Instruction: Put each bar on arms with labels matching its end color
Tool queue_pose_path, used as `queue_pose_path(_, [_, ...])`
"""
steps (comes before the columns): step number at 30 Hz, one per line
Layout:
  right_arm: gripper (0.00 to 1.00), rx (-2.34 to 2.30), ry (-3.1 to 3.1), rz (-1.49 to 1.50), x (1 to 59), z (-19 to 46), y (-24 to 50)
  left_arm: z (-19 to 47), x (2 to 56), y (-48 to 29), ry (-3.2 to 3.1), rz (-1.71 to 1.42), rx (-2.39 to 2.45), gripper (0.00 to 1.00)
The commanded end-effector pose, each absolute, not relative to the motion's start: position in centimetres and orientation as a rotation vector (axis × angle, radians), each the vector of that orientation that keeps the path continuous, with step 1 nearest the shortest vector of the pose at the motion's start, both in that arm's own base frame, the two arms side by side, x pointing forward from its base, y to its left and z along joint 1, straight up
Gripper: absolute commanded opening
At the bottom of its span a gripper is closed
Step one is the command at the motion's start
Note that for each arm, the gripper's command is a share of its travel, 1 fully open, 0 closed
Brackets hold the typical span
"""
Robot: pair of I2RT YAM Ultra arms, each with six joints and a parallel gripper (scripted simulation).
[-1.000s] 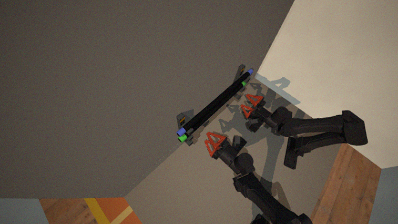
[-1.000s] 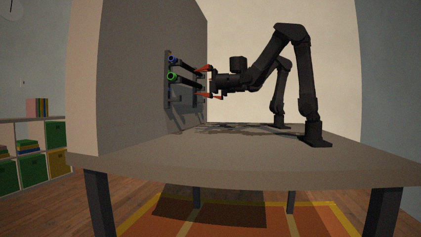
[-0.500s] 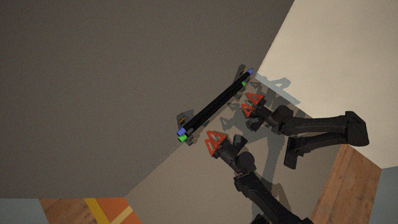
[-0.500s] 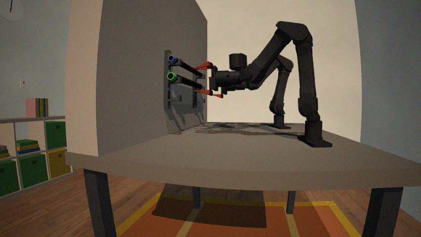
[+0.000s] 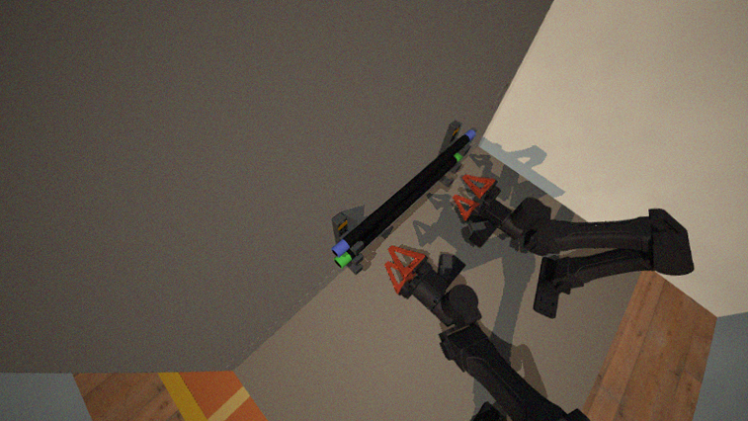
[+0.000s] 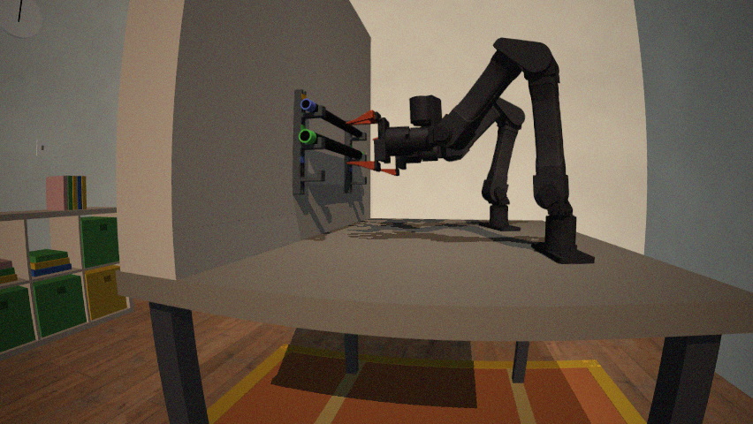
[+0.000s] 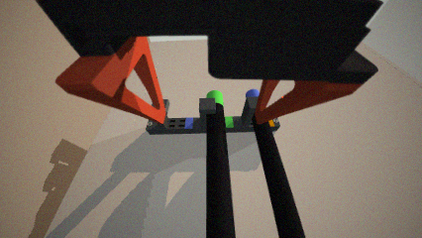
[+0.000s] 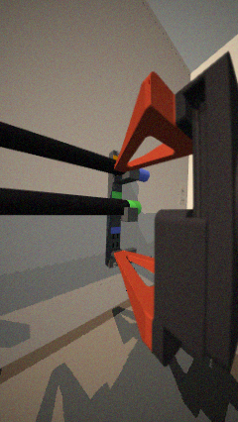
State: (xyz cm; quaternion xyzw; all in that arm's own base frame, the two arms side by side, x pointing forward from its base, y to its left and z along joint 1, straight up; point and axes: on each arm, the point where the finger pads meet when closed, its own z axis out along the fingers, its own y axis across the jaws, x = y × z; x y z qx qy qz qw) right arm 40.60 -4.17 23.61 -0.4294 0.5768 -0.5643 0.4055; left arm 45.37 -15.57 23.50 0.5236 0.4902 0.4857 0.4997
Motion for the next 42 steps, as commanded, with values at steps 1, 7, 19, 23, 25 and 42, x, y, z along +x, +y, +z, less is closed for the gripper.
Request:
queue_pose_path(1, [1.00,-1.043,1.437,-1.437,40.7,25.4,-4.6,25.4,45.5,-15.4,1.174,1.174,1.232,1.00])
queue_pose_path(7, [1.00,-1.043,1.437,-1.437,40.7,25.4,-4.6,25.4,45.5,-15.4,1.174,1.174,1.232,1.00])
queue_pose_path(19, [1.00,-1.043,1.437,-1.437,40.7,26.8,-4.6,26.8,45.5,-15.4,1.174,1.174,1.232,1.00])
queue_pose_path(23, [1.00,-1.043,1.437,-1.437,40.7,27.4,-4.6,27.4,45.5,-15.4,1.174,1.174,1.232,1.00])
queue_pose_path(25, [1.00,-1.043,1.437,-1.437,40.7,27.8,-4.6,27.8,45.5,-15.4,1.174,1.174,1.232,1.00])
queue_pose_path(42, [1.00,-1.043,1.437,-1.437,40.7,30.3,-4.6,30.3,45.5,-15.4,1.174,1.174,1.232,1.00])
